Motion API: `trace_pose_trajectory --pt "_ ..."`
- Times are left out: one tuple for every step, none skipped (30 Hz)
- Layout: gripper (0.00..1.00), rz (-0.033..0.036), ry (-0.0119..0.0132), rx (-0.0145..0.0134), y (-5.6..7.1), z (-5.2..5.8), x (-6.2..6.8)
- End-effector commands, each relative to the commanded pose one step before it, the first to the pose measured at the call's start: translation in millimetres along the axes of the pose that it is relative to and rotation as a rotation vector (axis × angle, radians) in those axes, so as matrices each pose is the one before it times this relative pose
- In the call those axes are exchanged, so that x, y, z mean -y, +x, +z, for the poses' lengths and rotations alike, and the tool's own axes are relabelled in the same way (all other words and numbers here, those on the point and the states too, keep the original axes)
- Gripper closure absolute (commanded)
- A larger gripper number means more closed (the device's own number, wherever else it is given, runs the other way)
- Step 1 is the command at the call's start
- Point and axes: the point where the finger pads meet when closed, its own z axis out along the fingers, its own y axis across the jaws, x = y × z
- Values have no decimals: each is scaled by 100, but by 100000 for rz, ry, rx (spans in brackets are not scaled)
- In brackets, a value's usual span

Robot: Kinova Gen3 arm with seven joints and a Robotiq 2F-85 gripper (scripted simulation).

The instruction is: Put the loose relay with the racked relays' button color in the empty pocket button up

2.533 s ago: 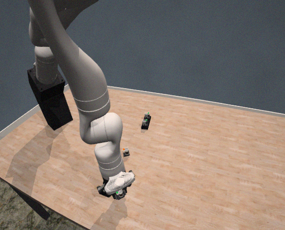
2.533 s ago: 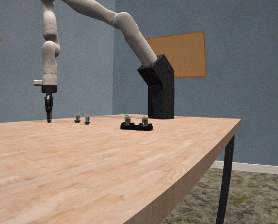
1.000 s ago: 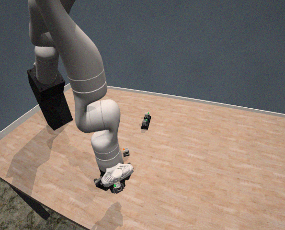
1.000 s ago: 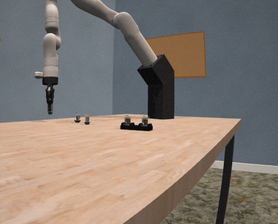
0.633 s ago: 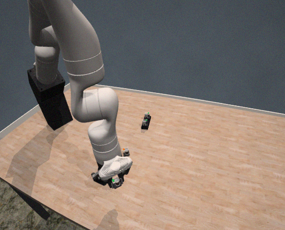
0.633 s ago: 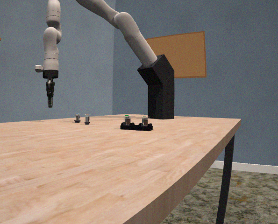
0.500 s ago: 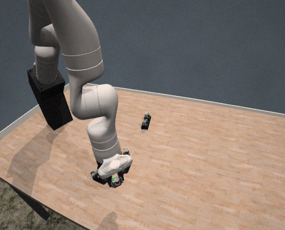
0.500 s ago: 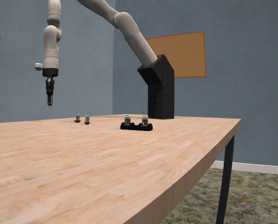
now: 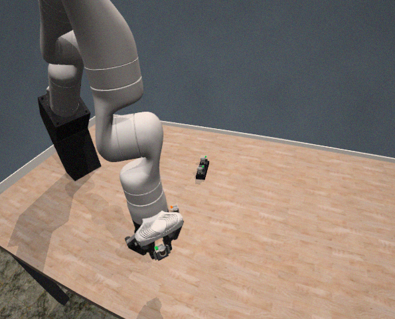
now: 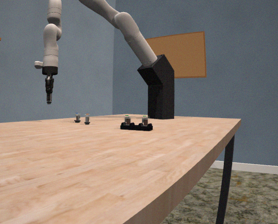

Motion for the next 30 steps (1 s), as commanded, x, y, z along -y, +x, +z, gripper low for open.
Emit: trace_pose_trajectory --pt "100 -140 88 -74 -98 -47 192" --pt "100 0 0 0 0 0 0" --pt "100 0 0 0 0 0 0" --pt "100 2 15 12 -91 10 91" --pt "100 2 18 14 -113 12 112" --pt "100 2 20 15 -136 13 135" --pt "100 2 21 16 -161 14 157" --pt "100 2 22 16 -186 14 180" --pt "100 2 21 14 -212 14 202" --pt "100 1 19 11 -238 12 224" --pt "100 0 15 6 -264 9 244" --pt "100 -2 9 0 -290 5 263" --pt "100 -4 1 -9 -315 -1 280" --pt "100 -7 -9 -21 -339 -8 294" --pt "100 -10 -20 -35 -362 -17 307" --pt "100 -14 -34 -52 -384 -27 316" --pt "100 8 13 -27 -404 -7 370" --pt "100 52 119 53 -425 51 473" --pt "100 0 0 0 0 0 0" --pt "100 0 0 0 0 0 0" --pt "100 40 85 41 -447 42 477" --pt "100 24 46 27 -467 31 476" --pt "100 6 2 9 -485 18 471" --pt "100 -15 -46 -13 -501 3 462" --pt "100 -39 -98 -38 -514 -13 450" --pt "100 -66 -152 -68 -524 -31 433" --pt "100 94 161 39 -626 53 709" --pt "100 72 115 38 -639 44 694" --pt "100 22 27 15 -482 18 489" --pt "100 -8 -30 0 -550 6 525"
